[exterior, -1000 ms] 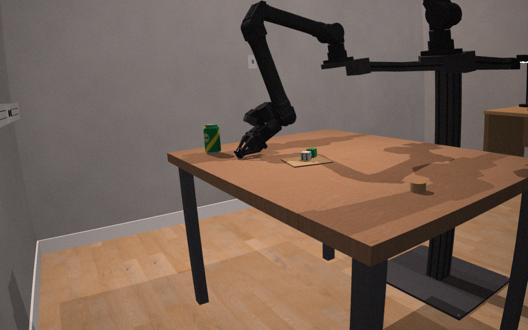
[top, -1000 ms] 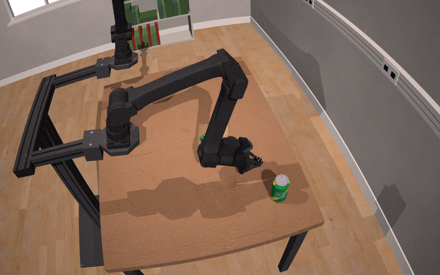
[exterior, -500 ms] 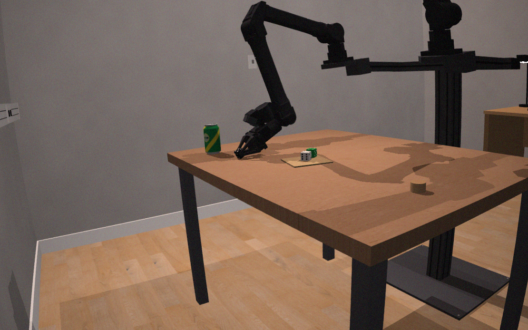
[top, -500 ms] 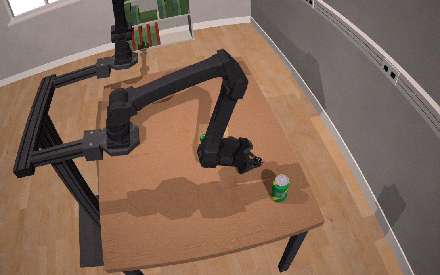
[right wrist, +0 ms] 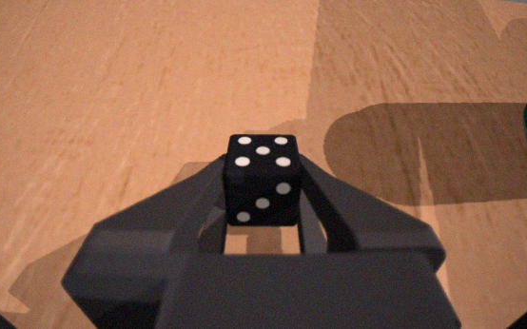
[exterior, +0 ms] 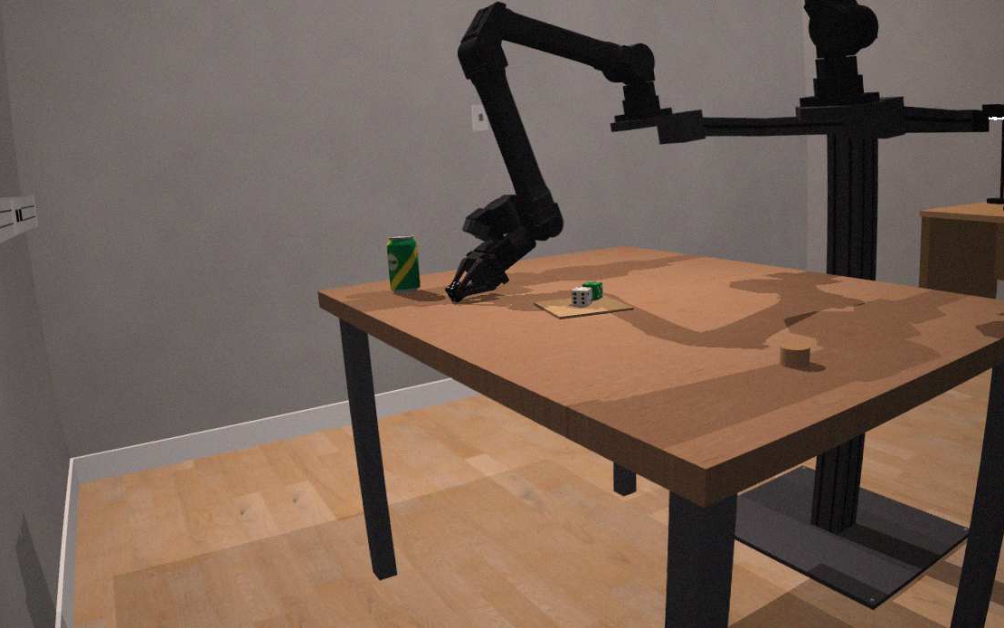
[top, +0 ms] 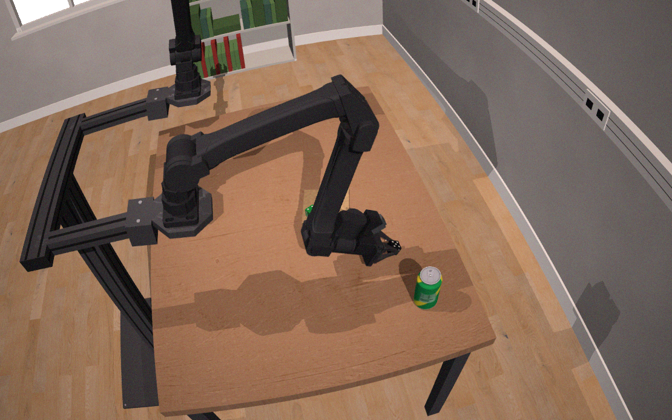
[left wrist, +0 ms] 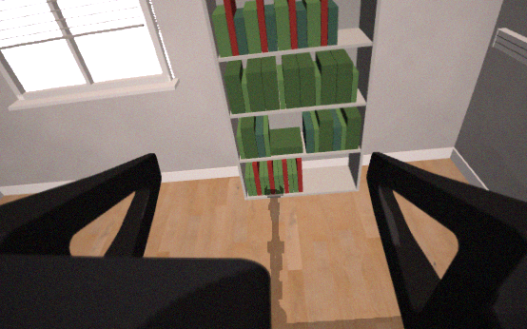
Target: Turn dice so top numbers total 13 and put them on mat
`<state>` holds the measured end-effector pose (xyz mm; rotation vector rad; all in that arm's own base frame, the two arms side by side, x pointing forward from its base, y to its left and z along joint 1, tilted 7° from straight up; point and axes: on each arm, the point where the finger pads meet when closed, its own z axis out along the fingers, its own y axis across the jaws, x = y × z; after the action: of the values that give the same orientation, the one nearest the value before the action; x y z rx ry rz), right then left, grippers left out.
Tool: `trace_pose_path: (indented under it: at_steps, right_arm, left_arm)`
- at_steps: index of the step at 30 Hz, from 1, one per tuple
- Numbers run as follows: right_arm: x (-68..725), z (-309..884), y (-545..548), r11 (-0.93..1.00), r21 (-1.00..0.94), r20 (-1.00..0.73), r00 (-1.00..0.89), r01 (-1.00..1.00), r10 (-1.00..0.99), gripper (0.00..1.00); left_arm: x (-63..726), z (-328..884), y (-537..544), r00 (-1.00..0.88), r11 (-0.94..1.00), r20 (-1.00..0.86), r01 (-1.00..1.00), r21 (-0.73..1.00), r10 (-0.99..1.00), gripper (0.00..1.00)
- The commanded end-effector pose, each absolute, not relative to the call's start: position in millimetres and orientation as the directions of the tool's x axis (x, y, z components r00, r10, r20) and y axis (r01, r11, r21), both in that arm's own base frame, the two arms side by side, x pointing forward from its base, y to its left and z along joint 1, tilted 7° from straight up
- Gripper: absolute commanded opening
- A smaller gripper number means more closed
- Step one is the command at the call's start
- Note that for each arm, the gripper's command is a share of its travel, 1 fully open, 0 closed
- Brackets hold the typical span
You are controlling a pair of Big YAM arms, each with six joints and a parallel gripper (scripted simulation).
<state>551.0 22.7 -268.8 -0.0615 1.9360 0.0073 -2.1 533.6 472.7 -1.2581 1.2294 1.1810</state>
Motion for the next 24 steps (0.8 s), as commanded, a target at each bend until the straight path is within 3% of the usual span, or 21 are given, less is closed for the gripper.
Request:
trace_pose_path:
  at_steps: [1,5,15,24]
  right_arm:
    - [549.5,-272.6,18.7,0.998,-0.033,-0.939,-0.342,-0.044,-0.046,0.29]
    - [549.5,-272.6,18.7,0.998,-0.033,-0.939,-0.342,-0.044,-0.046,0.29]
    - [549.5,-272.6,18.7,0.998,-0.032,-0.939,-0.342,-0.044,-0.046,0.45]
    - [549.5,-272.6,18.7,0.998,-0.032,-0.939,-0.342,-0.044,-0.046,0.45]
  left_arm:
    - [-4.8,510.4,537.7,0.0,-0.01,-1.0,-1.0,0.0,0.019,1.0]
    - [-4.8,510.4,537.7,0.0,-0.01,-1.0,-1.0,0.0,0.019,1.0]
    - [-4.8,510.4,537.7,0.0,-0.01,-1.0,-1.0,0.0,0.019,1.0]
    - [-4.8,510.4,537.7,0.0,-0.01,-1.0,-1.0,0.0,0.019,1.0]
